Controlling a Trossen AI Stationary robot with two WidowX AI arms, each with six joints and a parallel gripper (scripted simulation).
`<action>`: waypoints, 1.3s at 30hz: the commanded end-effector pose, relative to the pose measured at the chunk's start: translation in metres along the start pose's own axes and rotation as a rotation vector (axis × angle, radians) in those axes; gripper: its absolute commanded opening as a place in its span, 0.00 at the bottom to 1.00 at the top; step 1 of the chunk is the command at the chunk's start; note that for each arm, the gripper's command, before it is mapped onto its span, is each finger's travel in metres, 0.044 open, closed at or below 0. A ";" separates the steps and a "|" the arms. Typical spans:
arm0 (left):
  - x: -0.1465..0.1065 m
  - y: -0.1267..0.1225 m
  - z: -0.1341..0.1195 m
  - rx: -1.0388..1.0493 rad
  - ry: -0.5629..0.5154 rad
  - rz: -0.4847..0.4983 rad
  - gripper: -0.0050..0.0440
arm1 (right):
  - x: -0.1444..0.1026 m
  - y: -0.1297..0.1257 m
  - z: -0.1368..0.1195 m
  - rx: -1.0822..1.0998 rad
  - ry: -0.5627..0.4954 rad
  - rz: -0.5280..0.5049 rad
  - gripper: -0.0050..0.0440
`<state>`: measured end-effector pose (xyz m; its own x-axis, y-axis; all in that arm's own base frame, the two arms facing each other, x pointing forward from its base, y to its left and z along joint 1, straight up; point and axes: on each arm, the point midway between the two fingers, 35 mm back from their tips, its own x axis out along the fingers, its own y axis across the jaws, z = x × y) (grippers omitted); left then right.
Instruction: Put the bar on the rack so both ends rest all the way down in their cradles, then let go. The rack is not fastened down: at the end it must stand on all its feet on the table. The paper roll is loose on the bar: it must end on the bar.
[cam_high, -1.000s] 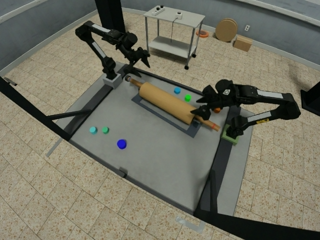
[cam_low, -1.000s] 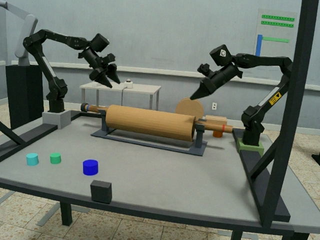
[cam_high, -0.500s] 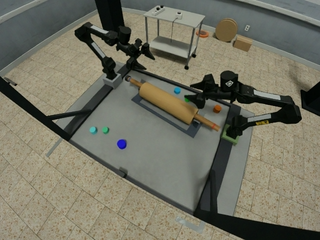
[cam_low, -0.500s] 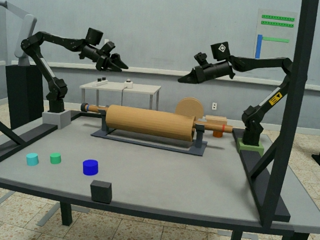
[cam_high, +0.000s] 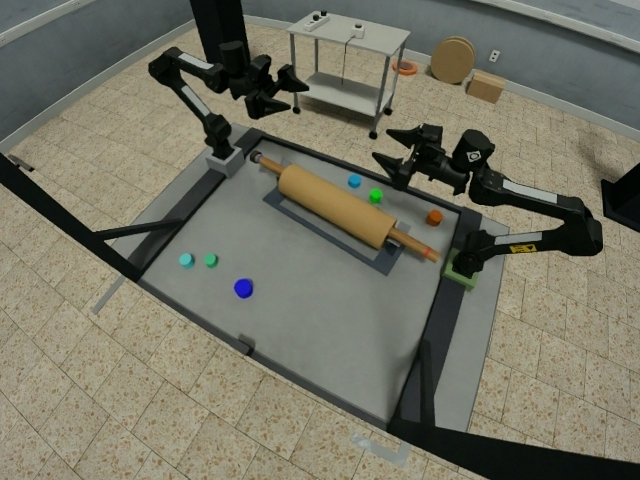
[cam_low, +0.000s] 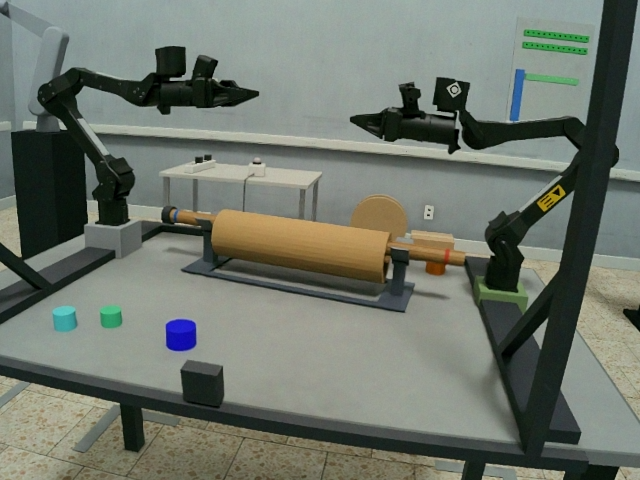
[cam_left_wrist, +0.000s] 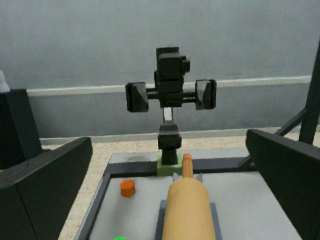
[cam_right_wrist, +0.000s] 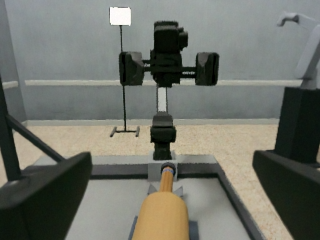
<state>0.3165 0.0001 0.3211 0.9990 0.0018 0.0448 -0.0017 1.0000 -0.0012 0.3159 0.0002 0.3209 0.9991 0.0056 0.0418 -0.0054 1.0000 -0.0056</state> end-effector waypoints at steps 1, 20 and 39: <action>0.001 0.000 0.001 -0.002 -0.009 0.001 1.00 | 0.002 0.000 0.001 -0.004 -0.012 0.003 1.00; -0.003 0.000 0.017 0.003 -0.041 -0.001 1.00 | -0.002 0.000 0.015 0.001 -0.038 -0.006 1.00; -0.003 0.000 0.017 0.000 -0.042 -0.001 1.00 | -0.003 0.000 0.017 0.001 -0.043 -0.006 1.00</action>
<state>0.3158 0.0000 0.3228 0.9988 0.0000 0.0496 0.0000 1.0000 0.0005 0.3158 -0.0001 0.3226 0.9988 -0.0001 0.0492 0.0001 1.0000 0.0002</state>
